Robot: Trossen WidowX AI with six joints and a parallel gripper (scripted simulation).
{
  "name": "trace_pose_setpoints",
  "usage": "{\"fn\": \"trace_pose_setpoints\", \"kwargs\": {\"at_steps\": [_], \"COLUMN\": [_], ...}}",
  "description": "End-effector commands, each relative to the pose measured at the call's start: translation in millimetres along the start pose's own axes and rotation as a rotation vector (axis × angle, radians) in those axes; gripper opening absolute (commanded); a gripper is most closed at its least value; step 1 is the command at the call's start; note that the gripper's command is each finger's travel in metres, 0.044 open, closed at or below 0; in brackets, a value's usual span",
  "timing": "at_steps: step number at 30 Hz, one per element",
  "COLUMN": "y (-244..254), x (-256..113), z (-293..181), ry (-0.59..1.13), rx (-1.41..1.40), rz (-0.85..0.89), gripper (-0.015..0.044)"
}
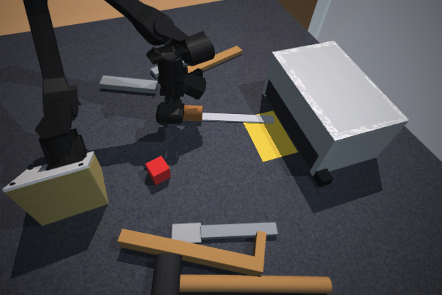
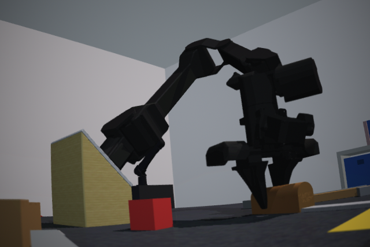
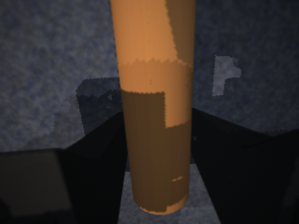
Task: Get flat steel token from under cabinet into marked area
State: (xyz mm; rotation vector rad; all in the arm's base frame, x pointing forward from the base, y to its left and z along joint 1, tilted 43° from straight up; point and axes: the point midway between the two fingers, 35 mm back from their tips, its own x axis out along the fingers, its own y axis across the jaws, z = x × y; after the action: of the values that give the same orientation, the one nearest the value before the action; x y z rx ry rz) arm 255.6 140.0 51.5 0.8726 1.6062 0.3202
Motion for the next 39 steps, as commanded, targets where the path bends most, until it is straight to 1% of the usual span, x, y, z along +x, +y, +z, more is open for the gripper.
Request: {"fn": "trace_pose_setpoints", "kwargs": {"at_steps": [1, 19, 39], "y": [0, 1, 1], "x": [1, -3, -3], "z": [-5, -12, -13], "ry": [0.004, 0.004, 0.004], "rx": [0.002, -0.007, -0.163], "rz": [-0.001, -0.001, -0.001], "gripper": [0.0, 0.0, 0.0]}}
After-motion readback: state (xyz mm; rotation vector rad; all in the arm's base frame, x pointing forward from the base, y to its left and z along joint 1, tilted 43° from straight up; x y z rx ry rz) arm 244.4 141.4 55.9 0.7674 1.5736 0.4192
